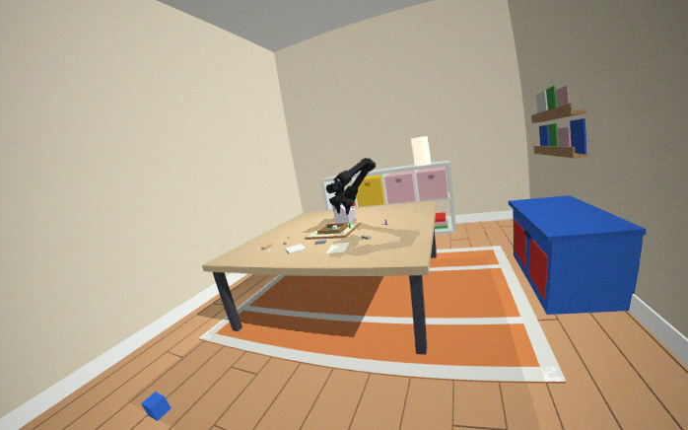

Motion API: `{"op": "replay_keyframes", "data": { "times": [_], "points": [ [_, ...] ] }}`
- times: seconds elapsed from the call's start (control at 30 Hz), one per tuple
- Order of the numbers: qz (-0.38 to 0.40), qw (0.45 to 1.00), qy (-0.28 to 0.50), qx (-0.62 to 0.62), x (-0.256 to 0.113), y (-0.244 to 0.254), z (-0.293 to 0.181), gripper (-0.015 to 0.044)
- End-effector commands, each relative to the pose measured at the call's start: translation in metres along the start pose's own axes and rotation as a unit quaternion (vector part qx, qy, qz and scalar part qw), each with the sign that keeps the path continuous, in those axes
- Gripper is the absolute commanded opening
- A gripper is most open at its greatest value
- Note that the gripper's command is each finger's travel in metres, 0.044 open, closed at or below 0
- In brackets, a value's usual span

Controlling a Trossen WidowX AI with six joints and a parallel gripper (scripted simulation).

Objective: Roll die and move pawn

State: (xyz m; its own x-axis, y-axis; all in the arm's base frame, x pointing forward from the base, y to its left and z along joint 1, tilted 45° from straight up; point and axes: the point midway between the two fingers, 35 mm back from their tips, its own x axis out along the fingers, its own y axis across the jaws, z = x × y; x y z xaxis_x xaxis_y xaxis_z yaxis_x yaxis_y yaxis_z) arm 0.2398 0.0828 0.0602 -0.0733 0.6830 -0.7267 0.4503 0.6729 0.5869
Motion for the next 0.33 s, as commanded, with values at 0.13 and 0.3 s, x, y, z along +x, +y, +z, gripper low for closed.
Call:
{"op": "replay_keyframes", "data": {
  "times": [0.13,0.3],
  "points": [
    [-0.006,0.981,0.009,-0.192,-0.037,-0.082,-0.01,0.044],
    [0.005,0.966,0.014,-0.257,-0.046,-0.103,-0.021,0.044]
  ]
}}
